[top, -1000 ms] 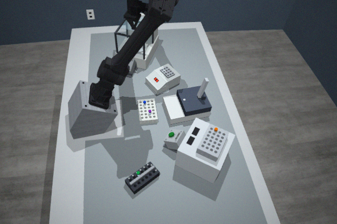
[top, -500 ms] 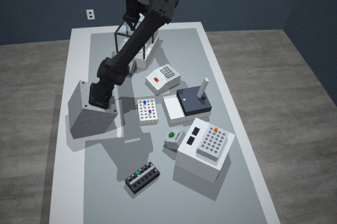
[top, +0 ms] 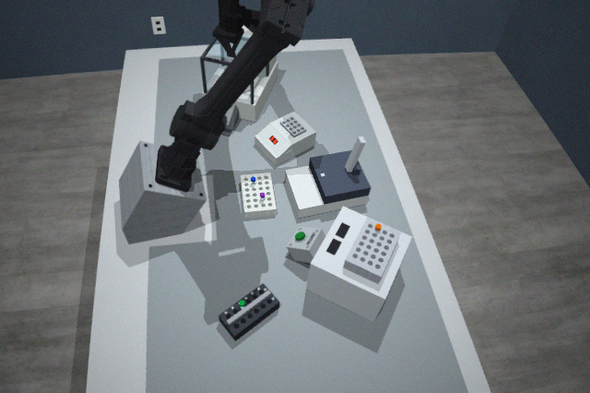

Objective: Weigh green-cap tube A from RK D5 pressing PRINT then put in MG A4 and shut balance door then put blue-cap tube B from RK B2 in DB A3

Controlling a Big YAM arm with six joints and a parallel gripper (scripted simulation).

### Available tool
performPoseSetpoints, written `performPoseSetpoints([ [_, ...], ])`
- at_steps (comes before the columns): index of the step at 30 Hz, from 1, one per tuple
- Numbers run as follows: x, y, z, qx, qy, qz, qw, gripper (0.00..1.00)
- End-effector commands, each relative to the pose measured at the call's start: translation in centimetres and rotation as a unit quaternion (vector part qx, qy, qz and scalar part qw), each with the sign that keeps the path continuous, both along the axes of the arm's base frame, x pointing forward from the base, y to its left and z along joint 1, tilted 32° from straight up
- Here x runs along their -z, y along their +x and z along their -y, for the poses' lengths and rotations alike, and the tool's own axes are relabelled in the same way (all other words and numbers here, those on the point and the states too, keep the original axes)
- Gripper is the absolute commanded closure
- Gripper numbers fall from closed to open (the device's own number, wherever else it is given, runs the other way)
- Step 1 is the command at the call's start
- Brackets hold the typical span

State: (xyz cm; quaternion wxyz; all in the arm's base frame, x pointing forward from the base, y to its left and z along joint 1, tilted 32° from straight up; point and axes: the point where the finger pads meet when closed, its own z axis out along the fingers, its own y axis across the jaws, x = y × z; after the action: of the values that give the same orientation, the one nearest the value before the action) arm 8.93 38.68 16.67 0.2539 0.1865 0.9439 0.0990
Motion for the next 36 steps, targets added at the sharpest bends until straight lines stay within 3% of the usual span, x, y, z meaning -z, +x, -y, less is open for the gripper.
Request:
performPoseSetpoints([
  [1,-0.6,-0.8,0.3,-0.003,0.012,0.001,1.0,0.94],
  [36,0.1,-1.4,2.5,-0.003,0.006,0.0,1.0,0.94],
])
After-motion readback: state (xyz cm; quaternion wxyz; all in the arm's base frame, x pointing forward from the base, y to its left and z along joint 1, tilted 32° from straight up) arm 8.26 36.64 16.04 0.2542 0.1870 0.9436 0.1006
